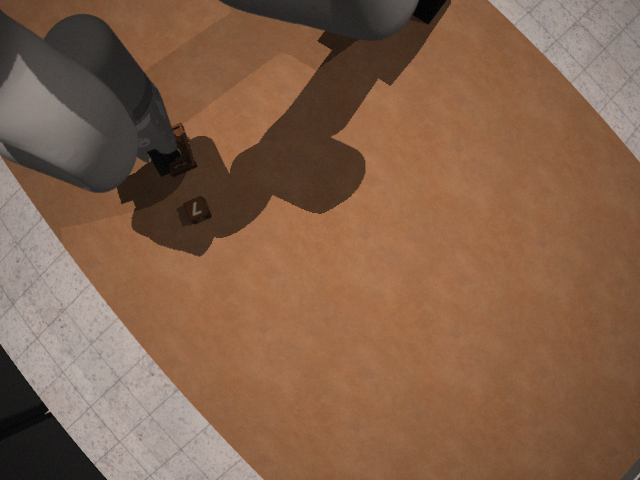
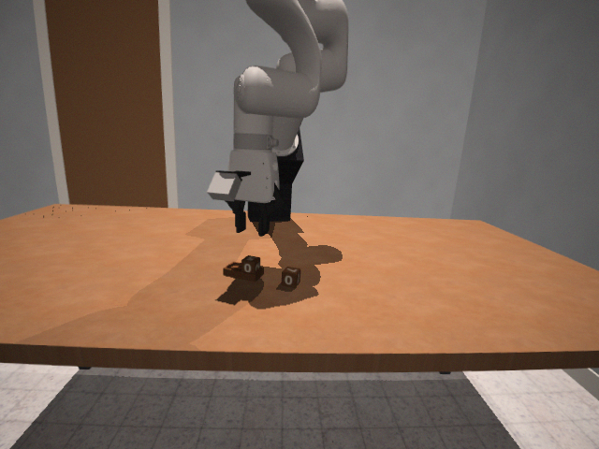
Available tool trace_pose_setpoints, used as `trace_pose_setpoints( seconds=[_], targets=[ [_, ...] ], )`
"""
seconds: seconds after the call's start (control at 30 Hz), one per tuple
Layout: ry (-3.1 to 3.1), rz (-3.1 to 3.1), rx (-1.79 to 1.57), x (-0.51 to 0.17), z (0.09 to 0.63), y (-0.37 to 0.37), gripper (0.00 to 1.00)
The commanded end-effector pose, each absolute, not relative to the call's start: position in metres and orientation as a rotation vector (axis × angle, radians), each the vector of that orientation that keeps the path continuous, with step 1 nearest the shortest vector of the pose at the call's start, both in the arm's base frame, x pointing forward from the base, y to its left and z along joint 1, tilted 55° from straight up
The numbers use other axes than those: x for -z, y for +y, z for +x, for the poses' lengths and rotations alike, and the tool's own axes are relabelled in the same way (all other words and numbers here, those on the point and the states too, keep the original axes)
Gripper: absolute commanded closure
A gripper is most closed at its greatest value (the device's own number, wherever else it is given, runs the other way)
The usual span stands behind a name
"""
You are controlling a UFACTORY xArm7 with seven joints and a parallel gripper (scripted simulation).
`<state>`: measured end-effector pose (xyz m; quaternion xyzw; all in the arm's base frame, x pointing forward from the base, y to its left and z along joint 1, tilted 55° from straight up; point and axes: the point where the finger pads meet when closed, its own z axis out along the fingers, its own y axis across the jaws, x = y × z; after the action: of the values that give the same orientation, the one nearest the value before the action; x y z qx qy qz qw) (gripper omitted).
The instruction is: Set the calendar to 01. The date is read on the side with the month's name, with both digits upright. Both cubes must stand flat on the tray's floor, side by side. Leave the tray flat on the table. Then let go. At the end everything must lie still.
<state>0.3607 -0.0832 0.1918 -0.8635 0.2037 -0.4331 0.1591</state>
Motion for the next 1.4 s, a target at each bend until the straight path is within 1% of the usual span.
trace_pose_setpoints(
  seconds=[0.0, 1.37],
  targets=[
    [0.582, -2.467, 1.239, -0.191, 0.363, -0.083, 0.51],
    [0.582, -2.467, 1.239, -0.166, 0.4, -0.08, 0.51]
  ],
)
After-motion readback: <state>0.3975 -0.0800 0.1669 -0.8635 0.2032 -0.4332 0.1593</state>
